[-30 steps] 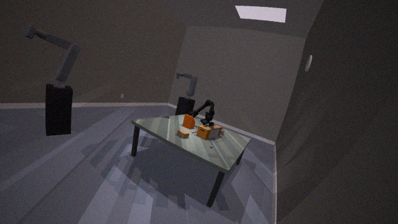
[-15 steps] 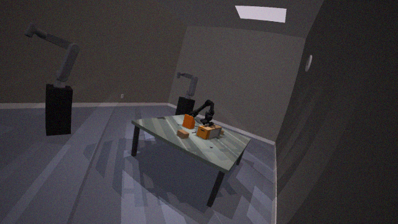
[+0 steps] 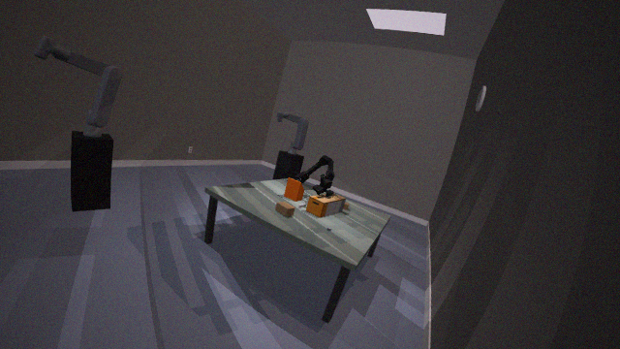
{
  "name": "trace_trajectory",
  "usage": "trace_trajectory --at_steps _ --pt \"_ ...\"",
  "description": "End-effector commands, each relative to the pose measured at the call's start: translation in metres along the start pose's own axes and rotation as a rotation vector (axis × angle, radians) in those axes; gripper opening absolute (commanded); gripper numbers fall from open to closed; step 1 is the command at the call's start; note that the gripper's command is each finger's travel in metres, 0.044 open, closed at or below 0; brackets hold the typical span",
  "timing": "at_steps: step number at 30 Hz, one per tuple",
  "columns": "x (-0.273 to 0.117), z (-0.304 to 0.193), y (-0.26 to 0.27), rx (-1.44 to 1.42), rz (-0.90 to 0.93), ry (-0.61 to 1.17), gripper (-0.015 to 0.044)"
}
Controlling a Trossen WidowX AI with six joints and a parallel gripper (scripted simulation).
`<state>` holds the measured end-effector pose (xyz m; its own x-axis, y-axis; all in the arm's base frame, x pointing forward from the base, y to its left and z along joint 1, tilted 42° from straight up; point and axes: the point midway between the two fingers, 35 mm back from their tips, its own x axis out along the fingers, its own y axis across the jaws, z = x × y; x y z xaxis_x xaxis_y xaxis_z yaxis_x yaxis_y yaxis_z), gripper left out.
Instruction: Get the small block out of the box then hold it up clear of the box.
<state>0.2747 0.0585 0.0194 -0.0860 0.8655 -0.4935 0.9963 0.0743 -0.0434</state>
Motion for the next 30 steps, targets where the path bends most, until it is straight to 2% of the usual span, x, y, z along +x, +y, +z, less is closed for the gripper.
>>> trace_trajectory --at_steps 1,30 --pt "0.002 -0.005 -0.001 0.000 0.003 0.002 0.0400" --pt "0.004 -0.012 0.000 0.000 0.002 0.003 0.0400"
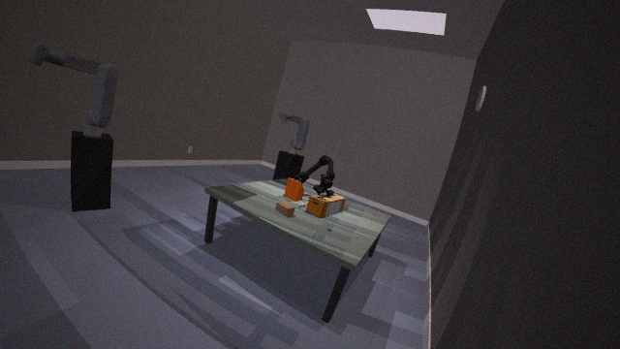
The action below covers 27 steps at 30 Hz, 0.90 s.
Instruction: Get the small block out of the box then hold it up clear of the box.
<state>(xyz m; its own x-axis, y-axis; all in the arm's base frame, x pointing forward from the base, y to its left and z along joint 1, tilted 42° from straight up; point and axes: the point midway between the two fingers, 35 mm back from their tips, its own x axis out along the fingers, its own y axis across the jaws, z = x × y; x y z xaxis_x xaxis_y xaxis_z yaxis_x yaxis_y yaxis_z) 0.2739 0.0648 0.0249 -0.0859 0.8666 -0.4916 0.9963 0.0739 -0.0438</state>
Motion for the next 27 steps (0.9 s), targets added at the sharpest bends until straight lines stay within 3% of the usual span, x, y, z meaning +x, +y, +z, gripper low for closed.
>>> trace_trajectory --at_steps 1,27 --pt "0.001 -0.005 0.000 -0.001 0.002 0.001 0.0400" --pt "0.012 -0.036 0.001 0.000 0.002 0.002 0.0400"
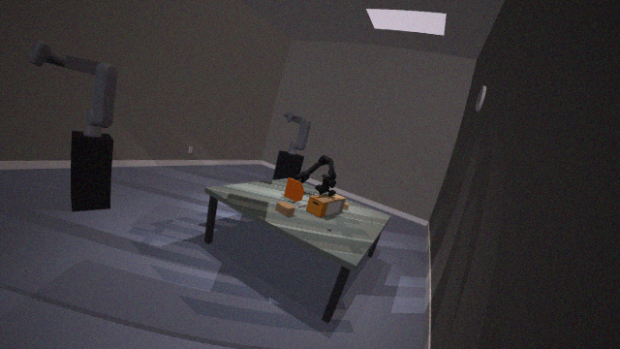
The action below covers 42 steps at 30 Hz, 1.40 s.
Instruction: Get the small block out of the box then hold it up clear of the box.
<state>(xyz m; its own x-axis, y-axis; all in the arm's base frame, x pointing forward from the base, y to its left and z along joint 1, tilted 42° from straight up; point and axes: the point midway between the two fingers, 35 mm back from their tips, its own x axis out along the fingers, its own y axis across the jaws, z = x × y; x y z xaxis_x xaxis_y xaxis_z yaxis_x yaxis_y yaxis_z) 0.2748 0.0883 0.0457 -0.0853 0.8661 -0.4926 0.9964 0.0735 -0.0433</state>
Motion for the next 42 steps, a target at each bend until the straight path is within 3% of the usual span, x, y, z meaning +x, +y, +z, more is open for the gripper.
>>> trace_trajectory --at_steps 1,36,42 --pt "0.003 -0.008 -0.001 0.000 0.002 0.003 0.0400" --pt "0.020 -0.060 0.000 0.000 0.002 0.006 0.0400" --pt "-0.015 -0.069 0.002 0.003 0.003 -0.003 0.0400"
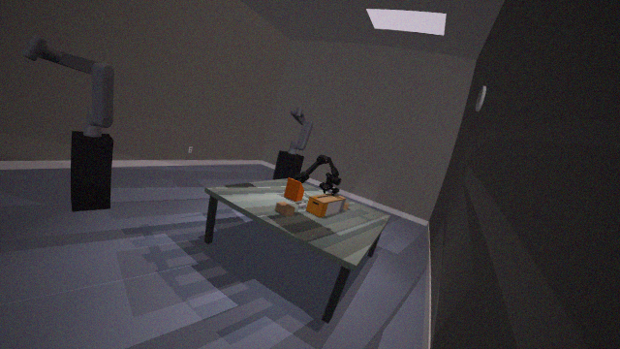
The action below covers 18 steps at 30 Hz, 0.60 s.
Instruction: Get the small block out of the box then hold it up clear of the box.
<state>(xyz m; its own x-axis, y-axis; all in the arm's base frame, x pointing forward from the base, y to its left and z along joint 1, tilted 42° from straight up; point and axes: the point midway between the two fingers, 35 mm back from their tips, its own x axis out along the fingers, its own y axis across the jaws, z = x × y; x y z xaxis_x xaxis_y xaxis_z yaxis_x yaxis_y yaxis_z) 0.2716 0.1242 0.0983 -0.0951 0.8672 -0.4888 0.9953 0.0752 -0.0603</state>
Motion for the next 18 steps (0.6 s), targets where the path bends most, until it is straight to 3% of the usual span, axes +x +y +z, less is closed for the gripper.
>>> trace_trajectory --at_steps 1,4,13,15,18 --pt "-0.030 -0.008 0.004 -0.010 0.013 -0.007 0.0400" --pt "-0.045 -0.014 0.002 -0.009 0.012 -0.005 0.0400" --pt "-0.042 -0.012 0.004 -0.006 0.026 -0.002 0.0400" --pt "-0.042 -0.013 0.003 -0.085 0.027 -0.012 0.0348" --pt "-0.040 -0.016 -0.002 -0.425 0.026 -0.056 0.0285"
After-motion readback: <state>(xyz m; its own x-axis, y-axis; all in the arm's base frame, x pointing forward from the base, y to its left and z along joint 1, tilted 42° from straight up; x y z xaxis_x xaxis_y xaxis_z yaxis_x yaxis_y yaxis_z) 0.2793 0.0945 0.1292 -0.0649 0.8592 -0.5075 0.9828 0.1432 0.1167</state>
